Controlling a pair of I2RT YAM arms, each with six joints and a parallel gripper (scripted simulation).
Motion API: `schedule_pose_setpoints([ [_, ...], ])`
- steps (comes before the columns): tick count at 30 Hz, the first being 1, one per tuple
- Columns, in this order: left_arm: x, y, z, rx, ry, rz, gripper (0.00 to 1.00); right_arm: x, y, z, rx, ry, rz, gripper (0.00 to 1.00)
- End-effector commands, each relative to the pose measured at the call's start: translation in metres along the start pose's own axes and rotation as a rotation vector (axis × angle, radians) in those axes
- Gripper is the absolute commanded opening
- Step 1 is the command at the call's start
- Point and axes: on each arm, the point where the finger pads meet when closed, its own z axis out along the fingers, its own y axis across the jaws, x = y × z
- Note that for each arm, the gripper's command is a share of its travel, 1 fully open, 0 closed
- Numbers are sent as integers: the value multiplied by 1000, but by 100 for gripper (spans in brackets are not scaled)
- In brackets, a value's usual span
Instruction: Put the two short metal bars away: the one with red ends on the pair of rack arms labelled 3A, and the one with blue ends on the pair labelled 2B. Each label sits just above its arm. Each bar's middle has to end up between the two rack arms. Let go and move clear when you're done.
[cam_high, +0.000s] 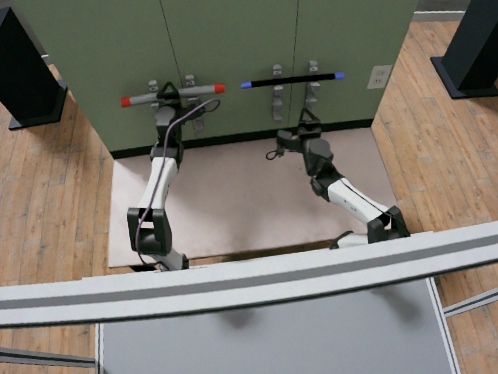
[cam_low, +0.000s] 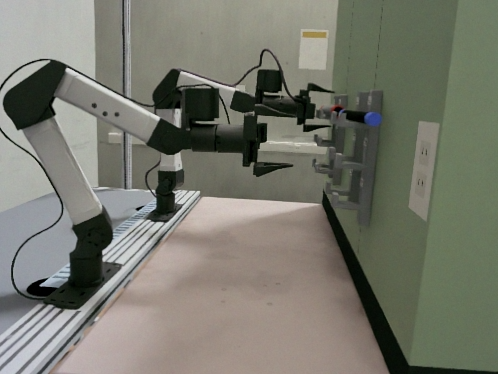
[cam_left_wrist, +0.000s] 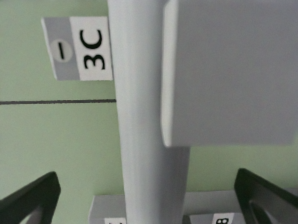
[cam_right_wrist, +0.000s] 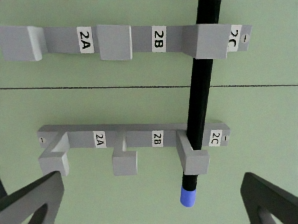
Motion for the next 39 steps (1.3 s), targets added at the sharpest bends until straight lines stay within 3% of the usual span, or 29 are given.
schedule_pose_setpoints([
  [1, 4, 11, 6, -26, 5, 0, 100, -2, 11, -1, -16, -1, -11, 100],
  [17, 5, 8, 8, -26, 5, 0, 100, -2, 11, -1, -16, -1, -11, 100],
  [32, 5, 7, 8, -26, 5, 0, 0, -2, 11, -1, -16, -1, -11, 100],
  [39, 5, 7, 7, -26, 5, 0, 0, -2, 11, -1, -16, -1, -11, 100],
])
